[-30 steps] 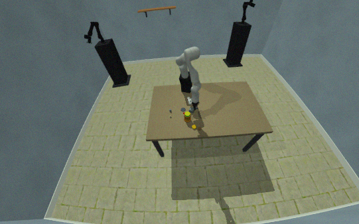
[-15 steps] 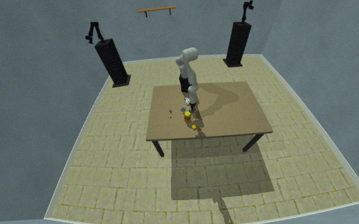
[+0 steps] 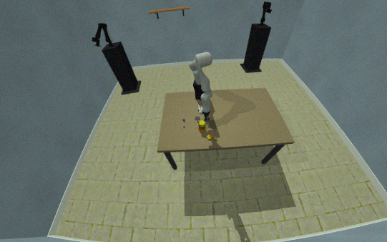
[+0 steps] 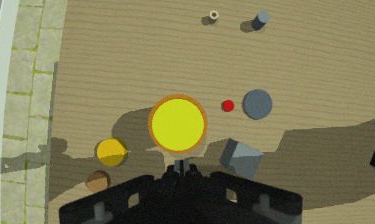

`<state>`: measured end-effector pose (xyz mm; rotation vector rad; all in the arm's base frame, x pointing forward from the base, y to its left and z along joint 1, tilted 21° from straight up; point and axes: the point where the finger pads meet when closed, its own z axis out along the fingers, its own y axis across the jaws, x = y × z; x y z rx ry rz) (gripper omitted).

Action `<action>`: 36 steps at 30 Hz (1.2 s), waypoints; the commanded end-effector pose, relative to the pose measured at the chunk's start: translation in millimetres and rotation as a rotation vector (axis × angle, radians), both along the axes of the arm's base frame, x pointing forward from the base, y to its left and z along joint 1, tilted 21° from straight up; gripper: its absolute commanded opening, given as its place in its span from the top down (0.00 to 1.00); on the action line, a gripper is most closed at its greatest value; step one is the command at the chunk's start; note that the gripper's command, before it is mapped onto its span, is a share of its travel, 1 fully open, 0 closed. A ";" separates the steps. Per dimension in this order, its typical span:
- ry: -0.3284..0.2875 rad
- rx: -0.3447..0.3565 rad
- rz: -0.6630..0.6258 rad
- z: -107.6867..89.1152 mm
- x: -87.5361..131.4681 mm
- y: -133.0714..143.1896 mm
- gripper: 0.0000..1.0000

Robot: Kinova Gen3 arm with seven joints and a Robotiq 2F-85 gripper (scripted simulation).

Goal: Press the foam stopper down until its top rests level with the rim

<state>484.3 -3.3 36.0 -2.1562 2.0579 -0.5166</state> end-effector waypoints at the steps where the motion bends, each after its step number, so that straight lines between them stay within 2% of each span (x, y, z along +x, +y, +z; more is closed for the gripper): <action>1: -0.006 0.006 -0.025 0.9 0.8 -10.4 1.00; 36: -0.027 0.031 -0.093 1.8 2.7 -36.0 1.00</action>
